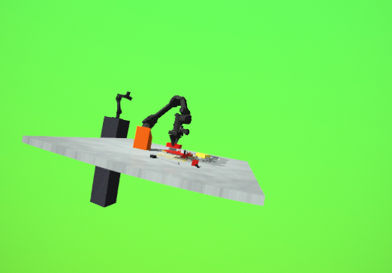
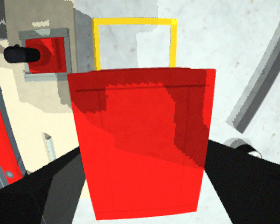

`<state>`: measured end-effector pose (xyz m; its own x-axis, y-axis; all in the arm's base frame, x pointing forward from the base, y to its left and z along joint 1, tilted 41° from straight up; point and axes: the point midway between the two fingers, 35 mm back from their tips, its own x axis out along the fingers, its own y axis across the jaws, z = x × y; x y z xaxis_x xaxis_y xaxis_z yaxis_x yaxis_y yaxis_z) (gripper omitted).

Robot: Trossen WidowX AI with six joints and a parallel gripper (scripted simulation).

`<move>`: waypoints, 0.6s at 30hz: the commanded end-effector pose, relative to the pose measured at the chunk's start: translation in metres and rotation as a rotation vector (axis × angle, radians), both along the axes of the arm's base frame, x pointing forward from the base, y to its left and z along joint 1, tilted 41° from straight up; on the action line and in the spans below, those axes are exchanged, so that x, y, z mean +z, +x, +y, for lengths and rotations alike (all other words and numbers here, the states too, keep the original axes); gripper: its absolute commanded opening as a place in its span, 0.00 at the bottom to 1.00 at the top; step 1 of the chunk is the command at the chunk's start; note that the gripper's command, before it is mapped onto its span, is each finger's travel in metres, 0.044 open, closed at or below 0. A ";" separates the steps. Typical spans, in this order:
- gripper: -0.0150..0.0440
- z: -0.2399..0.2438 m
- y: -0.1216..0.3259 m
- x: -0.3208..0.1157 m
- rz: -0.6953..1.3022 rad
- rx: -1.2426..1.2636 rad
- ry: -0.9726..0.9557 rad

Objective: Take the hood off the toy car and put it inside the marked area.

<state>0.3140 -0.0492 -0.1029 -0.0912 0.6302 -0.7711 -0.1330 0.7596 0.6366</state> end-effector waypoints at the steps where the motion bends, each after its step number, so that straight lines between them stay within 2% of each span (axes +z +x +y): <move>1: 0.25 0.002 0.000 -0.002 -0.001 -0.007 0.003; 18: 0.25 0.009 0.000 -0.011 -0.001 -0.007 0.003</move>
<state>0.3133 -0.0415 -0.1123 -0.0910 0.6303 -0.7710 -0.1330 0.7596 0.6367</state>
